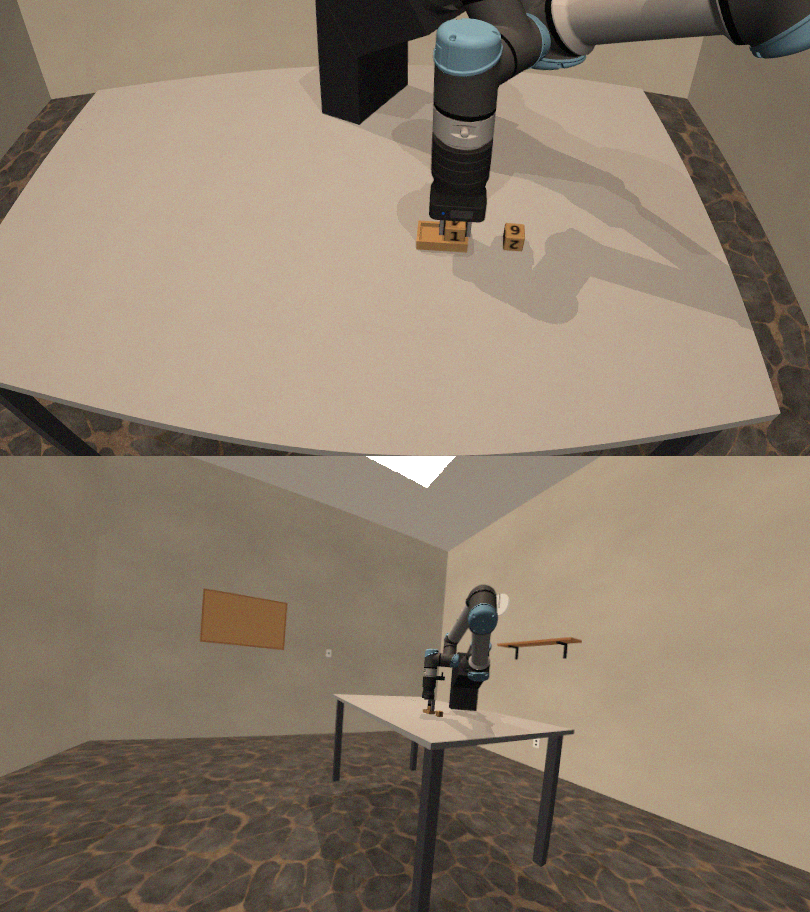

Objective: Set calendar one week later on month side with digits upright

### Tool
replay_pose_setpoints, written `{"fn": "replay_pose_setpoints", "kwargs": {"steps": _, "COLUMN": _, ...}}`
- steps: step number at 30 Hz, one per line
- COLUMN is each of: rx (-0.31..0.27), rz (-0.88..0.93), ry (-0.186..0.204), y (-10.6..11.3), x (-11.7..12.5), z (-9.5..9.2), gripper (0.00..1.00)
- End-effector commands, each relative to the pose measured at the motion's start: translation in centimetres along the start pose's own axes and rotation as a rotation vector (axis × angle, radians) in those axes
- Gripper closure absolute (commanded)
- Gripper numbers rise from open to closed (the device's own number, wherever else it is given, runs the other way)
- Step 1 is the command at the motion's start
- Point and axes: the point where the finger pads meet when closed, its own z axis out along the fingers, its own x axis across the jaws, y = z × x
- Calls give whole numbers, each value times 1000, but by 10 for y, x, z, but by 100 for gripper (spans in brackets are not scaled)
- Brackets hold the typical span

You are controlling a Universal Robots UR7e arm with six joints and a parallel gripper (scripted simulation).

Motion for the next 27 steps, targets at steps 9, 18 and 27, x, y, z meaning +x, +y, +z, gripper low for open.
{"fn": "replay_pose_setpoints", "kwargs": {"steps": 9, "rx": 0, "rz": -1, "ry": 0, "y": 1, "x": 0, "z": 0, "gripper": 43}}
{"fn": "replay_pose_setpoints", "kwargs": {"steps": 18, "rx": 0, "rz": -1, "ry": 0, "y": 1, "x": 0, "z": 0, "gripper": 25}}
{"fn": "replay_pose_setpoints", "kwargs": {"steps": 27, "rx": 0, "rz": -1, "ry": 0, "y": 1, "x": 0, "z": 0, "gripper": 13}}
